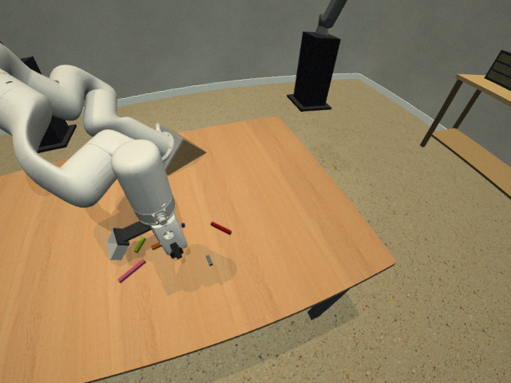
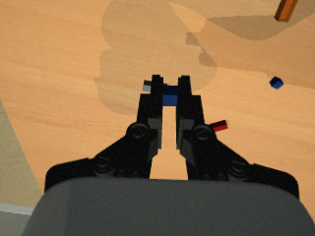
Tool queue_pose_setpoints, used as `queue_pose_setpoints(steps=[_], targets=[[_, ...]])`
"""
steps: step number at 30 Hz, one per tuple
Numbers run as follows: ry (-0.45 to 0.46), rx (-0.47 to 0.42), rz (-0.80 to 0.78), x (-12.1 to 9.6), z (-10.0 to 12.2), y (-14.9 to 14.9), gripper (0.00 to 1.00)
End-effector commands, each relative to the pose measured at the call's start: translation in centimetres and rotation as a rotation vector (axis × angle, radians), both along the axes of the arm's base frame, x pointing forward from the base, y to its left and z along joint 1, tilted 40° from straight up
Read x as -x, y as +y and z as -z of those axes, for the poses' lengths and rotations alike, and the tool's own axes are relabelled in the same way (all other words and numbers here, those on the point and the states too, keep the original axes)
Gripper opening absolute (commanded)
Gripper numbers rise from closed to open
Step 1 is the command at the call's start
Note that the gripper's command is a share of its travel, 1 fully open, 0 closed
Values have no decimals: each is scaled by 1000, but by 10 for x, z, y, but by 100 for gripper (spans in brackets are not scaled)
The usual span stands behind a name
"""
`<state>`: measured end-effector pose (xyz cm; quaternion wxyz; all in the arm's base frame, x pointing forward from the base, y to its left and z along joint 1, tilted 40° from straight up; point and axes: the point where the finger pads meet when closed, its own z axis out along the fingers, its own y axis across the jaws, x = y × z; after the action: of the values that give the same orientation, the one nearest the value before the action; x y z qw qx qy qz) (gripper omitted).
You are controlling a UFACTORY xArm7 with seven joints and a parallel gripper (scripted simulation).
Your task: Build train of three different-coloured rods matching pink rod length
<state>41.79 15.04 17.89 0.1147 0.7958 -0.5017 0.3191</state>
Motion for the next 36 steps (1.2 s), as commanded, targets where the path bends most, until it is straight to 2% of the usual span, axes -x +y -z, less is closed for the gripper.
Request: queue_pose_setpoints(steps=[1,14,16,19,36], targets=[[-9,-9,8,4,2,4,4],[-166,-139,257,104,66,27,4],[-166,-139,257,104,66,27,4],[-207,-165,313,127,79,26,4],[-216,-170,324,131,82,25,4]])
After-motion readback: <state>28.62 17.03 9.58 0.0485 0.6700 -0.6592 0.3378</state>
